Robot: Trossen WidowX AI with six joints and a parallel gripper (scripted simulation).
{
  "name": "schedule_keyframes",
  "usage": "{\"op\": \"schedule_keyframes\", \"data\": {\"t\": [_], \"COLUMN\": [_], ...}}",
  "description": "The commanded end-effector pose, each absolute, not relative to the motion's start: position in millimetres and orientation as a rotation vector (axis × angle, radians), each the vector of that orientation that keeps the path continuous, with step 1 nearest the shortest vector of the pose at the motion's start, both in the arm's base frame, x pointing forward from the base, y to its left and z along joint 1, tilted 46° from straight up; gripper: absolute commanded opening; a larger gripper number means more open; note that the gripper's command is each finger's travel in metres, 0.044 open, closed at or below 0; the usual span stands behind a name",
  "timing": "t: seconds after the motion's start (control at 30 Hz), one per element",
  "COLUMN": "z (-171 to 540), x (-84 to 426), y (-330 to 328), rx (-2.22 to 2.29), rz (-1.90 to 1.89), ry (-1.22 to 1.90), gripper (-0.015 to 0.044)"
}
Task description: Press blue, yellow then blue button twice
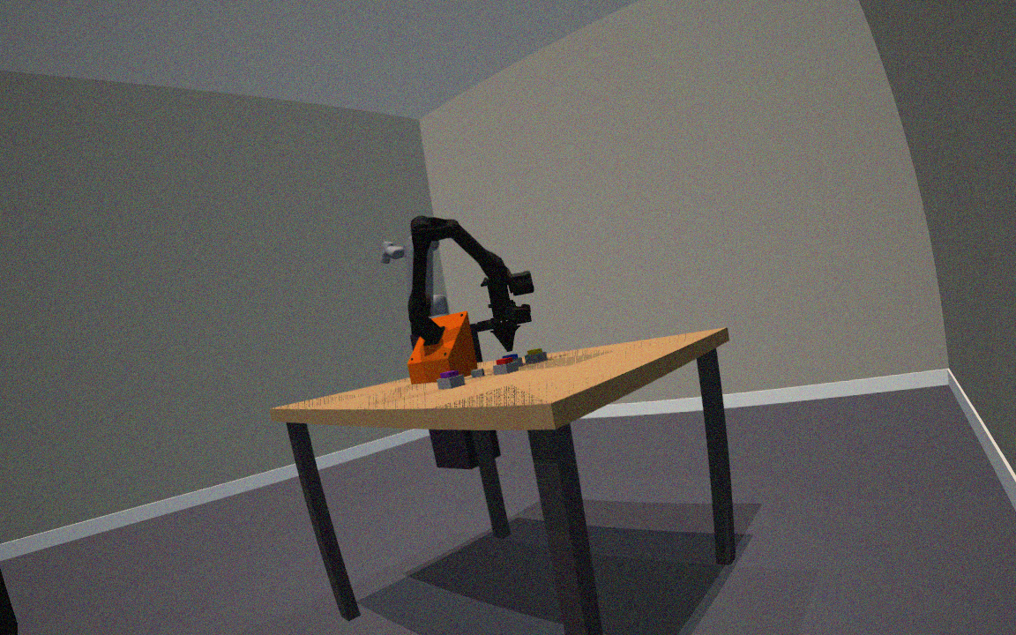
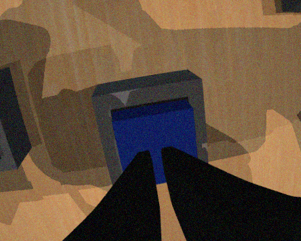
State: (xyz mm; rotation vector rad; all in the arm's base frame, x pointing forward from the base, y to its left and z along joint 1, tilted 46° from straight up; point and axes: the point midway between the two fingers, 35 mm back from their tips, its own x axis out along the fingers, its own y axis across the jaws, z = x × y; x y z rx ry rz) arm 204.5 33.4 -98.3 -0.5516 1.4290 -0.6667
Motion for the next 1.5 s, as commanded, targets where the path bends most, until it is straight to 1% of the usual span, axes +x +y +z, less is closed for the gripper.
{"op": "schedule_keyframes", "data": {"t": [0.0,0.97,1.1,1.23,1.37,1.47], "z": [-103.6,-109.4,-88.8,-84.7,-46.4,-43.7], "x": [203.1,202.7,202.6,202.7,201.9,201.5], "y": [26.4,19.9,41.7,46.0,85.6,87.9], "rx": [-0.56,-0.561,-0.56,-0.56,-0.558,-0.559], "rz": [-0.67,-0.671,-0.67,-0.67,-0.668,-0.668], "ry": [1.435,1.435,1.435,1.435,1.436,1.437], "gripper": [0.002,0.002,0.002,0.002,0.002,0.002]}}
